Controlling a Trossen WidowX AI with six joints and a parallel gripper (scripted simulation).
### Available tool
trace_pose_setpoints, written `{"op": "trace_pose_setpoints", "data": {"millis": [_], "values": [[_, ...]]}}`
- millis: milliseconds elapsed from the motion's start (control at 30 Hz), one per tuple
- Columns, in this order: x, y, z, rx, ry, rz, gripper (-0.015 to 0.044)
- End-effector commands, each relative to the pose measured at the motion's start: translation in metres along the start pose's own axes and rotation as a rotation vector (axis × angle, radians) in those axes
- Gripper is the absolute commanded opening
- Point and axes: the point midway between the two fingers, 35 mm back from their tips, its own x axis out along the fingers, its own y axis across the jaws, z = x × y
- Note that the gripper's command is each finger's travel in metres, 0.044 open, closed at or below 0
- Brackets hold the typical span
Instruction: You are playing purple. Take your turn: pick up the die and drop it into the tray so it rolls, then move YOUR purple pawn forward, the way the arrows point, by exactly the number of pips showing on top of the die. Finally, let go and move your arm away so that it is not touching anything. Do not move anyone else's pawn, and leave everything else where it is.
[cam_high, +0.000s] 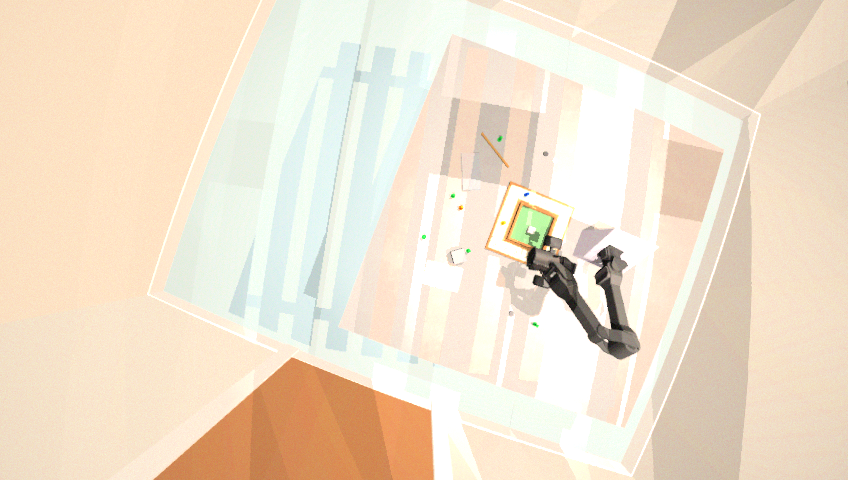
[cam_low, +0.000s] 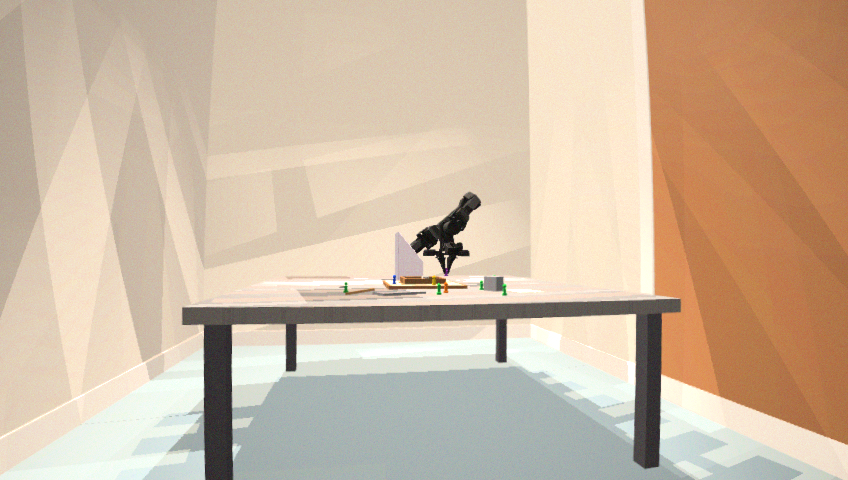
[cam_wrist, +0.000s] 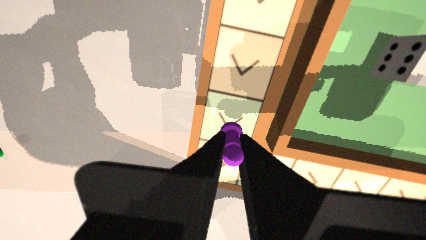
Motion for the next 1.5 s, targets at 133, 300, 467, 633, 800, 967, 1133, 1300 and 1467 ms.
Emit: {"op": "trace_pose_setpoints", "data": {"millis": [133,300,467,633,800,967,1133,1300,1467], "values": [[0.009,0.0,-0.001,0.007,0.002,0.005,0.0],[0.016,0.0,-0.001,0.007,0.002,0.005,0.0],[0.024,0.0,-0.002,0.007,0.002,0.006,0.0],[0.02,0.002,0.0,0.0,-0.002,0.009,0.0105],[0.02,0.002,0.0,0.0,-0.002,0.009,0.0236],[-0.022,0.0,0.001,0.005,0.002,0.002,0.0368],[-0.03,0.001,0.0,0.007,0.002,0.004,0.044],[-0.049,-0.017,0.0,0.02,-0.002,-0.02,0.044],[-0.078,-0.065,-0.015,0.06,0.002,-0.048,0.044]]}}
